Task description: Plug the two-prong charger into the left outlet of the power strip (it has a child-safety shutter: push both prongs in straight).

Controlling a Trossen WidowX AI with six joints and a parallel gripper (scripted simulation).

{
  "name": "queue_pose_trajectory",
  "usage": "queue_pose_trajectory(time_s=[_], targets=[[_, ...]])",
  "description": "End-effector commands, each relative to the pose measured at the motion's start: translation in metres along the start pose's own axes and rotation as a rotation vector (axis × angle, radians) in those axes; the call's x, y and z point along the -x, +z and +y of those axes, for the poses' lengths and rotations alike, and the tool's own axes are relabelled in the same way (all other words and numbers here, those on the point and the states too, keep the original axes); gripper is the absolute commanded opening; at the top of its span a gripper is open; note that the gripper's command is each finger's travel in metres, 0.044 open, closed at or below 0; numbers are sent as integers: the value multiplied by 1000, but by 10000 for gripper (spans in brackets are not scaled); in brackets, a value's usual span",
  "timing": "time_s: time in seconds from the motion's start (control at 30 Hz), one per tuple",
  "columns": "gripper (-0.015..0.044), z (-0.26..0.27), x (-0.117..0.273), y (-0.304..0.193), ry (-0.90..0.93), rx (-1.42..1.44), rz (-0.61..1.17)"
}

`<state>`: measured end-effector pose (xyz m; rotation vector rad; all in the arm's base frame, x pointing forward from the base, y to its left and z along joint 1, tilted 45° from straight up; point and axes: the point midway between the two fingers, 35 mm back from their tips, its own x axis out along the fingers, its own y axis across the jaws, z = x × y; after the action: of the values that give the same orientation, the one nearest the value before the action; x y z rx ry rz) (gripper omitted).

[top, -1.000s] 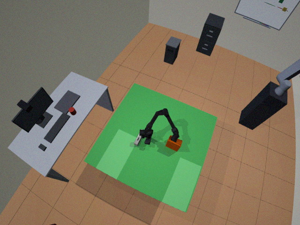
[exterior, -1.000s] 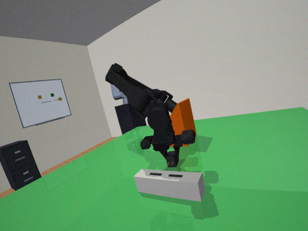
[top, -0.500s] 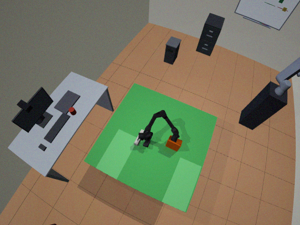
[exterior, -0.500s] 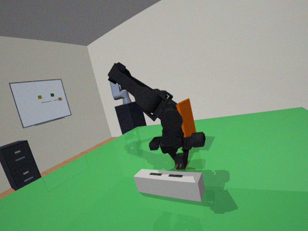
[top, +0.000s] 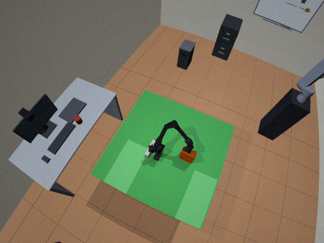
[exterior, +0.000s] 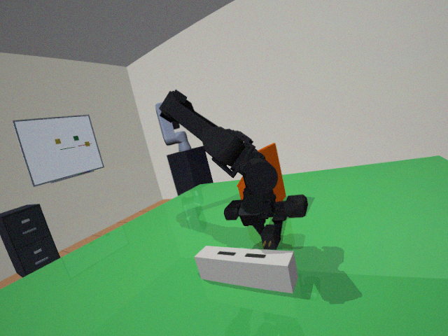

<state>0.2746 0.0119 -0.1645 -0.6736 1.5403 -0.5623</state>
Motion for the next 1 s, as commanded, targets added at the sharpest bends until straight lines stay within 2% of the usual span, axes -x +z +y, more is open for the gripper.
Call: queue_pose_trajectory(time_s=[0.0, 0.97], targets=[[0, 2, 1, 5, 2, -6, -1], [0, 7, 1, 34, 2, -29, -1]])
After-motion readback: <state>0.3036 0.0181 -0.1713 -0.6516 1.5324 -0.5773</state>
